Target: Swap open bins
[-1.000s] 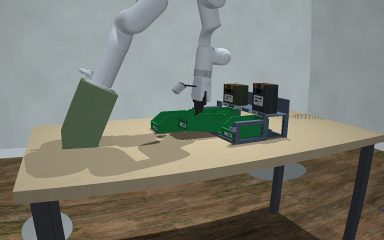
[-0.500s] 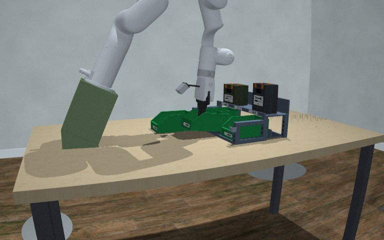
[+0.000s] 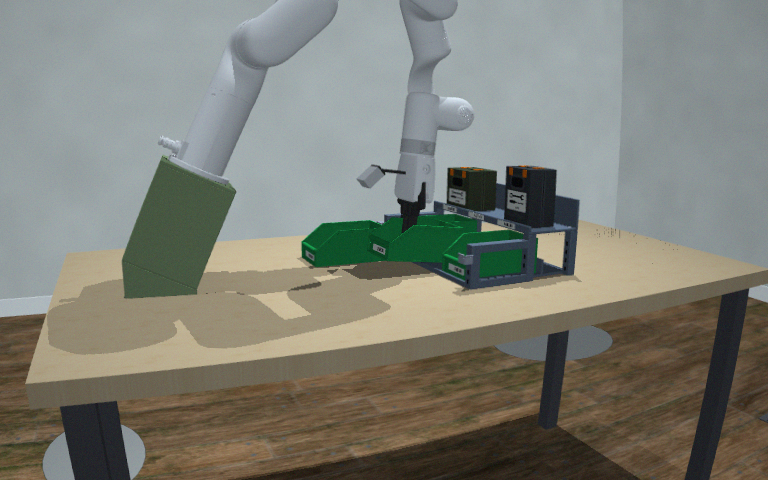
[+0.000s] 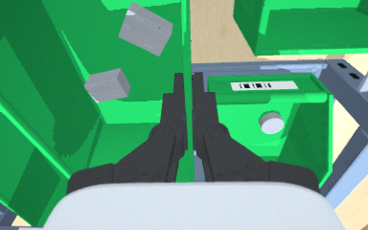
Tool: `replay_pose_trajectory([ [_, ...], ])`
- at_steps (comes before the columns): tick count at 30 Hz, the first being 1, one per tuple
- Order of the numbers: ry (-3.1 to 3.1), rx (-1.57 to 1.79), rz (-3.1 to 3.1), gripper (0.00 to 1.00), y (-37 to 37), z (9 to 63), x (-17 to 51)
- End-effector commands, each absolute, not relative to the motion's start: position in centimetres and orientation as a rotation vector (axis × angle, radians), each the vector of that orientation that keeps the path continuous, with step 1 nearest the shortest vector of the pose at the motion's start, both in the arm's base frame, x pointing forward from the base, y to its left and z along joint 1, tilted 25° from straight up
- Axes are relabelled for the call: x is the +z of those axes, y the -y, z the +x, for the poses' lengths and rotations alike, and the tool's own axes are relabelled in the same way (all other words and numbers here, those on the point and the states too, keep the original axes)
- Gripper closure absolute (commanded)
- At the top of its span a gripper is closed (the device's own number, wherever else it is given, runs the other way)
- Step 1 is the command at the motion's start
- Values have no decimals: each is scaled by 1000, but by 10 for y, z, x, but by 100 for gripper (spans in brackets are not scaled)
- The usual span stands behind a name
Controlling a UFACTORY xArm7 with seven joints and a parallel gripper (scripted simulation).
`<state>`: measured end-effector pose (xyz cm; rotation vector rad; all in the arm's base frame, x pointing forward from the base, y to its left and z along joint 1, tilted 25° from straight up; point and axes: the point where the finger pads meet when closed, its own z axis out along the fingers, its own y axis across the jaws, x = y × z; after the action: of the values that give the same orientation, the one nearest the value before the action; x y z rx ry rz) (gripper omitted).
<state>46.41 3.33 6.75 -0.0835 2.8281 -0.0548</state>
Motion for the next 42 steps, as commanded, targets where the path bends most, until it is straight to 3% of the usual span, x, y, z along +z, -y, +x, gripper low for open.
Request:
replay_pose_trajectory([
  [1, -2826, -54, -83, 100, -34, 468, 70],
  [42, -2826, -54, -83, 100, -35, 483, 77],
])
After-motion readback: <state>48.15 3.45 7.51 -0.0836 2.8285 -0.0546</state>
